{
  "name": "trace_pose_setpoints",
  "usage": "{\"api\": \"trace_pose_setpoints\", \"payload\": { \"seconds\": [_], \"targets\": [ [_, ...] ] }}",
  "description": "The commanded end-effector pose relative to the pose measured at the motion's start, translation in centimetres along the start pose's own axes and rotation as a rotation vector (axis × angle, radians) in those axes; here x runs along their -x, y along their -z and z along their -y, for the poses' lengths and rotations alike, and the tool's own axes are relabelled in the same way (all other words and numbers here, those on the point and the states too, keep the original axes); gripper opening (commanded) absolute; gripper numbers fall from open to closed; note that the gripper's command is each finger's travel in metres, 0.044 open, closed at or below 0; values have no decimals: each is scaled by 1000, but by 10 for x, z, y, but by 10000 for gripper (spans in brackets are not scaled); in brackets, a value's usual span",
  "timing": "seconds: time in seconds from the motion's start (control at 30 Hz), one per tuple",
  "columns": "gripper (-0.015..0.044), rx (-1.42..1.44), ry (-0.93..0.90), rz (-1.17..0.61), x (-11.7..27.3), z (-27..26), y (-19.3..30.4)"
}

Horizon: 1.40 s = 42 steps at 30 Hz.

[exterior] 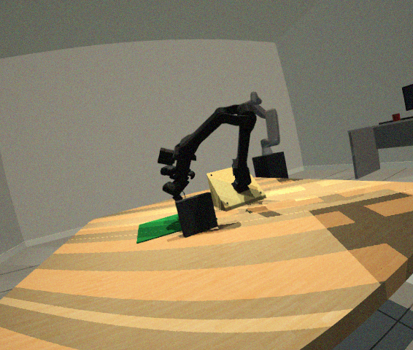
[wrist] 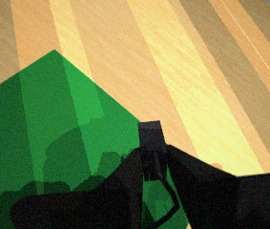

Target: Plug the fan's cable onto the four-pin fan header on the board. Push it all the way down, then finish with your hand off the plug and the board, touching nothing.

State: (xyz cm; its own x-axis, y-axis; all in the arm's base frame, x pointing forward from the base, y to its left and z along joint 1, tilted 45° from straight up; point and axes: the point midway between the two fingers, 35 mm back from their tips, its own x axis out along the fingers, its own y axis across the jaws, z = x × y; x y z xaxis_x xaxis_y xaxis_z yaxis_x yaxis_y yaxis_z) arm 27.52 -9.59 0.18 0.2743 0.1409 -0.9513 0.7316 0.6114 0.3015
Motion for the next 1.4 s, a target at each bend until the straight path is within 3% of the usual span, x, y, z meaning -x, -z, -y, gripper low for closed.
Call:
{"api": "trace_pose_setpoints", "payload": {
  "seconds": [0.0, 1.07, 1.37],
  "targets": [
    [0, -12, 4, 56, 0, 0, 1],
    [0, -174, -173, 586, 24, -4, 16],
    [0, -174, -182, 591, 28, -4, 14]
  ]
}}
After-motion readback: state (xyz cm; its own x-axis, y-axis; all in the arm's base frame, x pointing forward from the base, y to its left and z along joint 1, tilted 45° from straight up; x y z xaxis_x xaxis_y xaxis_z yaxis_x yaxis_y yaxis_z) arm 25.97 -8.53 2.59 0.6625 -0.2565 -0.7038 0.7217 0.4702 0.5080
